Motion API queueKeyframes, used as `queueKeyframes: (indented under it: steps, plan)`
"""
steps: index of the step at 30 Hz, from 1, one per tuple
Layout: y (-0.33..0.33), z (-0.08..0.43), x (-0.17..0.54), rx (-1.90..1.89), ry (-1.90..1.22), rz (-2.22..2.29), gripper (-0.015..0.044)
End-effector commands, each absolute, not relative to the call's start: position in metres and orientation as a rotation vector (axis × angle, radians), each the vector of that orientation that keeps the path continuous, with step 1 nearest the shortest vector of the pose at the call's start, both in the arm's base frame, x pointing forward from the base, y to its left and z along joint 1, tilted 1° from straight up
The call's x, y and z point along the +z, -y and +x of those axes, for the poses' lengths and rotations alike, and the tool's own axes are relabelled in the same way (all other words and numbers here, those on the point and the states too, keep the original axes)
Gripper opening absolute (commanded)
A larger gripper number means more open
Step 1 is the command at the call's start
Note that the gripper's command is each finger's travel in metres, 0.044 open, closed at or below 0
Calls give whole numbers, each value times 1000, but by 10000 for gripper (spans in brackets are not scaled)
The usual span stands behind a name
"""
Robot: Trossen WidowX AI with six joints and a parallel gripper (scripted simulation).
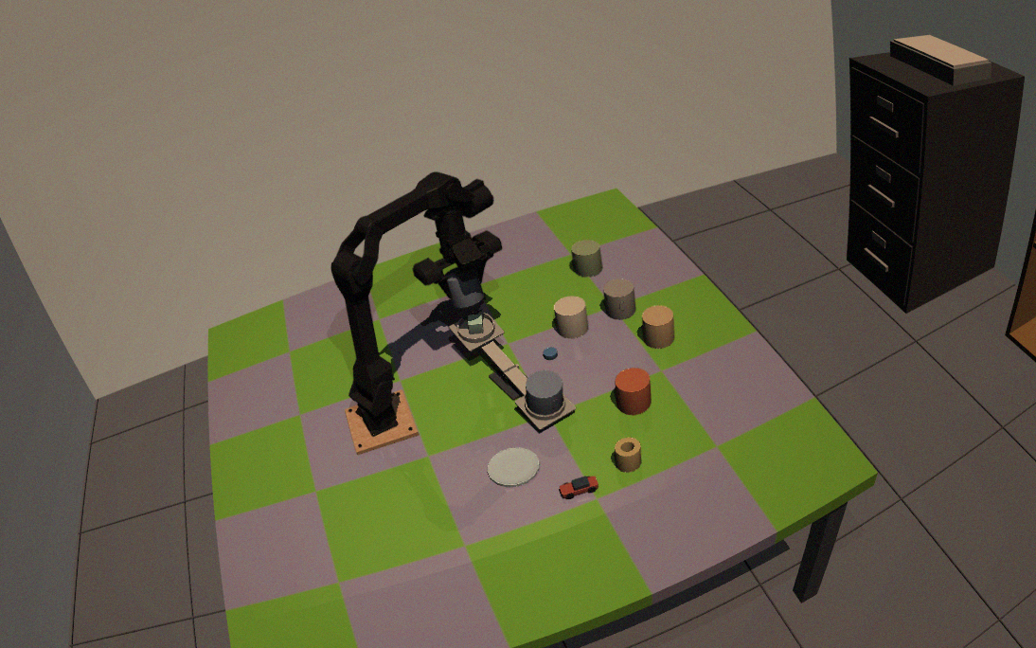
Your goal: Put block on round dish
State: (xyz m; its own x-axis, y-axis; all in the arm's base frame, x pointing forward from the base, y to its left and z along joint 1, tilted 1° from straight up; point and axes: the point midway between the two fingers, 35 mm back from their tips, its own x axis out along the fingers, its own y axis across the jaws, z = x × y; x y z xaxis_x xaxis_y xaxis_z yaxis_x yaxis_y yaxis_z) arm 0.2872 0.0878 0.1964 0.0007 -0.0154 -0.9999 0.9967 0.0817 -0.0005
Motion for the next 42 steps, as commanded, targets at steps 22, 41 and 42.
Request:
queueKeyframes:
  steps: [22, 41, 42]
  plan:
    - [-101, 288, 187, -1153, -1234, 1141, 0]
    - [-197, 264, 110, -1144, -1237, 1157, 0]
    - [-201, 261, 107, -1144, -1237, 1157, 0]
